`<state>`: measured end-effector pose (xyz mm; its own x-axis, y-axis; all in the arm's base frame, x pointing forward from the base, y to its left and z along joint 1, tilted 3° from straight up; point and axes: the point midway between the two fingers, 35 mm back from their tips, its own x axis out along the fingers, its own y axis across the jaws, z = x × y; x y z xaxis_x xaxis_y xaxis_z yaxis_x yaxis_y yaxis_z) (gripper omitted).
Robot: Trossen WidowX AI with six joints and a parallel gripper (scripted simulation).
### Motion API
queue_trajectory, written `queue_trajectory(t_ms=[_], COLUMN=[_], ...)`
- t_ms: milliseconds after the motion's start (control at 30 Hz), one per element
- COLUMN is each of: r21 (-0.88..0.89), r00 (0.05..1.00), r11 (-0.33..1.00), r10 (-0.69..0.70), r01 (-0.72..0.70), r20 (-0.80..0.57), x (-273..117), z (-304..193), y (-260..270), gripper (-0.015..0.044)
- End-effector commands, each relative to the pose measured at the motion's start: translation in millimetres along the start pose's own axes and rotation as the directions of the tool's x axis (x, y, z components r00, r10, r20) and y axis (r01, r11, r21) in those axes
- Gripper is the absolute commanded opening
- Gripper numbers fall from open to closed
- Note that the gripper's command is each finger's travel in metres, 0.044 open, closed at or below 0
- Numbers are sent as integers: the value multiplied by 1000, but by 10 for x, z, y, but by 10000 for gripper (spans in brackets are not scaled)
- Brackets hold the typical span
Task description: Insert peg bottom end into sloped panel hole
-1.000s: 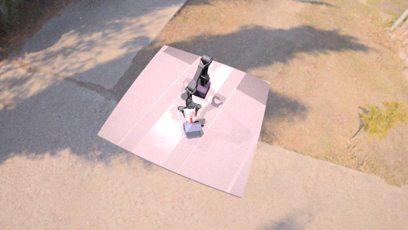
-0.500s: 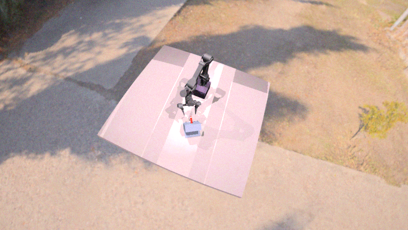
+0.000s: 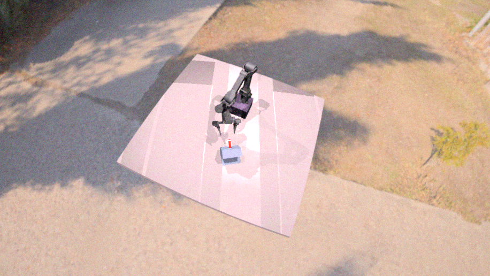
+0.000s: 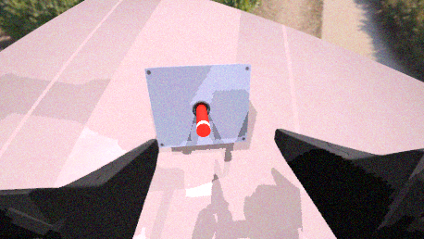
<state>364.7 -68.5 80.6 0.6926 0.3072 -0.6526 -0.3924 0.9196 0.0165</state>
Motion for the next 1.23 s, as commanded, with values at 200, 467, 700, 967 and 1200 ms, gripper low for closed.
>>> queue_trajectory(t_ms=[200,467,700,967,1200], r21=[-2,-2,-2,-2,-2], r00=[1000,1000,1000,1000,1000], r11=[1000,1000,1000,1000,1000], r10=[2,2,1,1,1], r01=[-2,-2,-1,-1,-1], r20=[3,3,3,3,3], x=[-133,-249,-288,-288,-288], z=[0,-4,-5,-5,-5], y=[-1,-8,-9,-9,-9], gripper=[440,440,440,440,440])
